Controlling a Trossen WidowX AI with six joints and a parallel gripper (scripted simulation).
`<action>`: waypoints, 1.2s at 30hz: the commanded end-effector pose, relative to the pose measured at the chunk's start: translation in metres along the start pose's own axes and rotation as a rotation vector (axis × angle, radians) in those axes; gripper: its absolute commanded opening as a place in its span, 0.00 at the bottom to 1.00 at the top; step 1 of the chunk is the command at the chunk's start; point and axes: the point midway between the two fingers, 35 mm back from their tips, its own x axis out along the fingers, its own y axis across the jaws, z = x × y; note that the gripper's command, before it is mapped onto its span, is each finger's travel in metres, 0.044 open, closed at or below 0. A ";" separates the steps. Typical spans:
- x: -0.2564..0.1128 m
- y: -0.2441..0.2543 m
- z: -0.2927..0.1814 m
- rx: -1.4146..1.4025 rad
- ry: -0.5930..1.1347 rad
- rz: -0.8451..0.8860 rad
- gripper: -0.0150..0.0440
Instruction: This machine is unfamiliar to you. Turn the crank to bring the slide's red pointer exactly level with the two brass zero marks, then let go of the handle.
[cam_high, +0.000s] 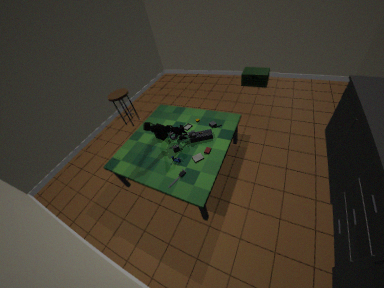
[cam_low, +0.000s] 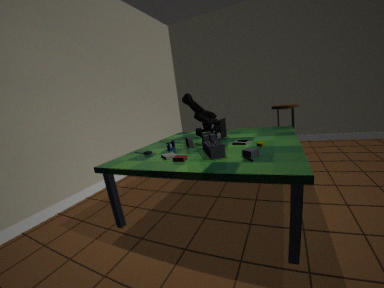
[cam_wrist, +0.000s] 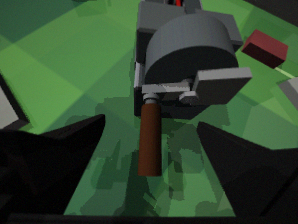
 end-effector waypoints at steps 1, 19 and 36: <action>0.003 0.004 -0.004 -0.006 0.006 0.012 0.91; 0.003 0.004 -0.004 -0.006 0.006 0.012 0.25; -0.010 0.006 0.008 -0.006 0.005 0.012 0.25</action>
